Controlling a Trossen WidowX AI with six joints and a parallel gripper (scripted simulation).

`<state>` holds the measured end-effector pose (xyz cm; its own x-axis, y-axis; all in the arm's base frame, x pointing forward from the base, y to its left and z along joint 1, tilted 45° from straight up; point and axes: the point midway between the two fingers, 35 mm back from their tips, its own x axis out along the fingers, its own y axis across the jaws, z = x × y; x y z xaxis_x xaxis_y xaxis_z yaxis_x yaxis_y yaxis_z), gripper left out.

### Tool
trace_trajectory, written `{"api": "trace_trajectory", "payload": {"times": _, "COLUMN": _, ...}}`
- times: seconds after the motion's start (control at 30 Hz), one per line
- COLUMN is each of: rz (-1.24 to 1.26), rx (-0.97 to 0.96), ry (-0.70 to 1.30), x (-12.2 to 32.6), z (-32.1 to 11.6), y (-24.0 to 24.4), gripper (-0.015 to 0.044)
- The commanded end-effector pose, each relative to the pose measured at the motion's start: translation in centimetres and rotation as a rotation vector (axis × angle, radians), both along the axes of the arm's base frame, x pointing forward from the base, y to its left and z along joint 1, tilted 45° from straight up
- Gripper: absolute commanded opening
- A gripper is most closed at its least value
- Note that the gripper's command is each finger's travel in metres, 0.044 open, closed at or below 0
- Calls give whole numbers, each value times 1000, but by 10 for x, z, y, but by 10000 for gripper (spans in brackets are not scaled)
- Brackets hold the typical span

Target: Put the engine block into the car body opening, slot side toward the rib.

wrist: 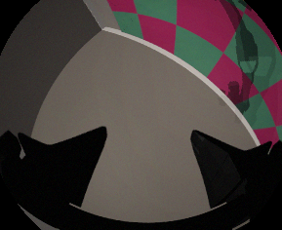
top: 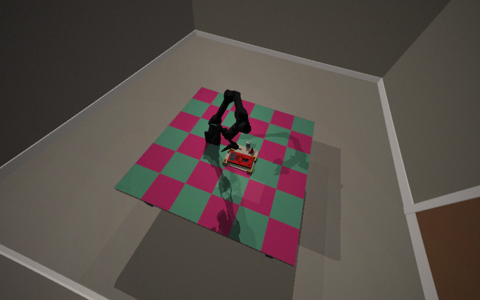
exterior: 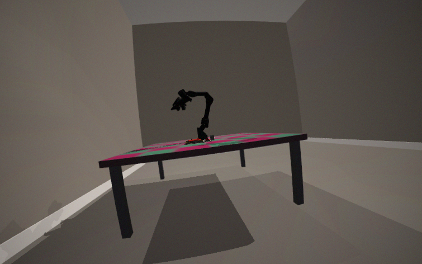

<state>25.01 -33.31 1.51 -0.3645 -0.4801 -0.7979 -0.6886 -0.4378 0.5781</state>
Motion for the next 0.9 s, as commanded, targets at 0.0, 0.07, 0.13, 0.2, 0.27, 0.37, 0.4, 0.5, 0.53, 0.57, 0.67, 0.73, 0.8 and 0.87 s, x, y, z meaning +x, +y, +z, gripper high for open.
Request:
{"api": "trace_trajectory", "payload": {"times": 0.0, "rz": 0, "rx": 0, "ry": 0, "x": 0, "z": 0, "y": 0, "gripper": 426}}
{"api": "trace_trajectory", "payload": {"times": 0.07, "rz": -12, "rx": 3, "ry": -16, "x": 2, "z": -1, "y": 3, "gripper": 440}}
{"api": "trace_trajectory", "payload": {"times": 0.13, "rz": -45, "rx": 12, "ry": -59, "x": 7, "z": -2, "y": 11, "gripper": 440}}
{"api": "trace_trajectory", "payload": {"times": 0.2, "rz": -83, "rx": 23, "ry": -104, "x": 13, "z": -4, "y": 20, "gripper": 440}}
{"api": "trace_trajectory", "payload": {"times": 0.27, "rz": -123, "rx": 35, "ry": -147, "x": 19, "z": -5, "y": 30, "gripper": 440}}
{"api": "trace_trajectory", "payload": {"times": 0.37, "rz": -186, "rx": 57, "ry": -208, "x": 27, "z": -6, "y": 44, "gripper": 440}}
{"api": "trace_trajectory", "payload": {"times": 0.4, "rz": -208, "rx": 64, "ry": -227, "x": 29, "z": -7, "y": 49, "gripper": 440}}
{"api": "trace_trajectory", "payload": {"times": 0.5, "rz": -275, "rx": 89, "ry": -281, "x": 37, "z": -8, "y": 64, "gripper": 440}}
{"api": "trace_trajectory", "payload": {"times": 0.53, "rz": -298, "rx": 97, "ry": -297, "x": 39, "z": -8, "y": 69, "gripper": 440}}
{"api": "trace_trajectory", "payload": {"times": 0.57, "rz": -322, "rx": 106, "ry": -313, "x": 41, "z": -9, "y": 74, "gripper": 440}}
{"api": "trace_trajectory", "payload": {"times": 0.67, "rz": -395, "rx": 134, "ry": -357, "x": 47, "z": -9, "y": 90, "gripper": 440}}
{"api": "trace_trajectory", "payload": {"times": 0.73, "rz": -445, "rx": 153, "ry": -382, "x": 51, "z": -9, "y": 100, "gripper": 440}}
{"api": "trace_trajectory", "payload": {"times": 0.8, "rz": -497, "rx": 172, "ry": -405, "x": 54, "z": -9, "y": 111, "gripper": 440}}
{"api": "trace_trajectory", "payload": {"times": 0.87, "rz": -550, "rx": 192, "ry": -424, "x": 57, "z": -9, "y": 121, "gripper": 440}}
